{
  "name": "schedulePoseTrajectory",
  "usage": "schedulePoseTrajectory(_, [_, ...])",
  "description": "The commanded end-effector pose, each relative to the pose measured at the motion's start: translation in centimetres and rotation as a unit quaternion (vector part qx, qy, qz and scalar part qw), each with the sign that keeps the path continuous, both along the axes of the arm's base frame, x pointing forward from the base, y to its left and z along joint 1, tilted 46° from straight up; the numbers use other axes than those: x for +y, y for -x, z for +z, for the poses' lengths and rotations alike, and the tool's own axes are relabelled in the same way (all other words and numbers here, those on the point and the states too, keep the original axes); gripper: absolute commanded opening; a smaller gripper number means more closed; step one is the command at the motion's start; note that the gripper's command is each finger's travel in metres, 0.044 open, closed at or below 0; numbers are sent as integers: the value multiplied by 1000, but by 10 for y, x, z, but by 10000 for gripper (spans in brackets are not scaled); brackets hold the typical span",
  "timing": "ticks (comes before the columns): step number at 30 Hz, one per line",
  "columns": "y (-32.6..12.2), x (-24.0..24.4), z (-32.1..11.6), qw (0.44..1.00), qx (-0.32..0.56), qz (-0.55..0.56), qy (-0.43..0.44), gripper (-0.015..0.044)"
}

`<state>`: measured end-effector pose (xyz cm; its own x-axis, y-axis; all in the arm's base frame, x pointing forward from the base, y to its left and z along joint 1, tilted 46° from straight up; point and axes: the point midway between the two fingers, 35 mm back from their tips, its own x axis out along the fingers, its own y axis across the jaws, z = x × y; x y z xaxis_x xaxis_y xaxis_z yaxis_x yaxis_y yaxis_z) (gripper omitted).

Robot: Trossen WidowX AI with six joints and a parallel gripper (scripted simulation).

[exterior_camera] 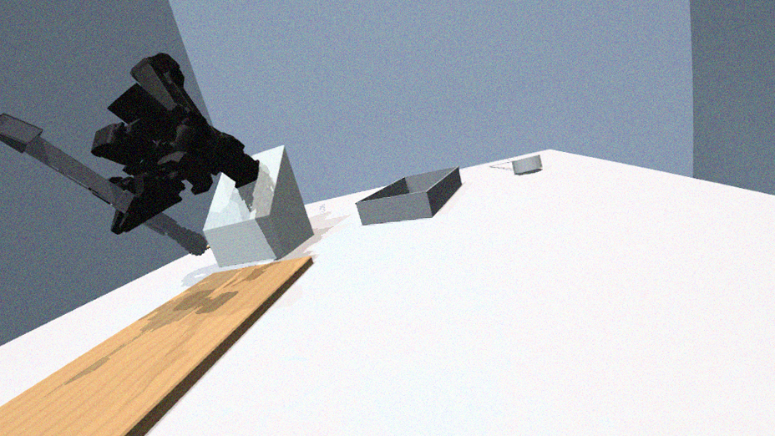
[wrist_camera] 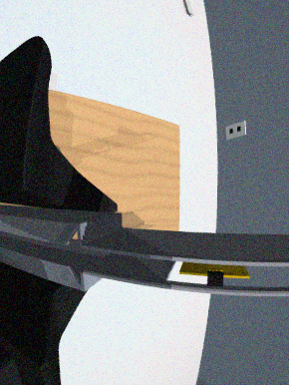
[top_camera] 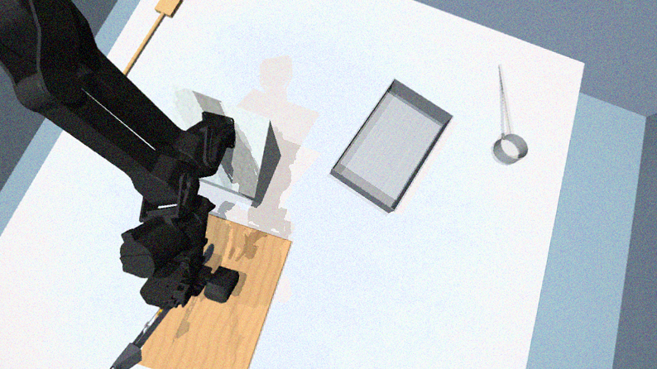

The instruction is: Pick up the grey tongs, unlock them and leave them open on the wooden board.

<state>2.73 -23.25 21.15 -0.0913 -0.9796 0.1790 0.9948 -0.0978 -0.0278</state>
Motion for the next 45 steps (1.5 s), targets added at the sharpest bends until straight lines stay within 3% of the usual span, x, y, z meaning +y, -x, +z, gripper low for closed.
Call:
schedulePoseTrajectory(1, [-1,-3,4,1000,0,1,-11,-150])
schedulePoseTrajectory(23, [-10,-29,18,983,-1,16,-182,-150])
schedulePoseTrajectory(45, [-4,-23,27,933,-30,5,-358,-150])
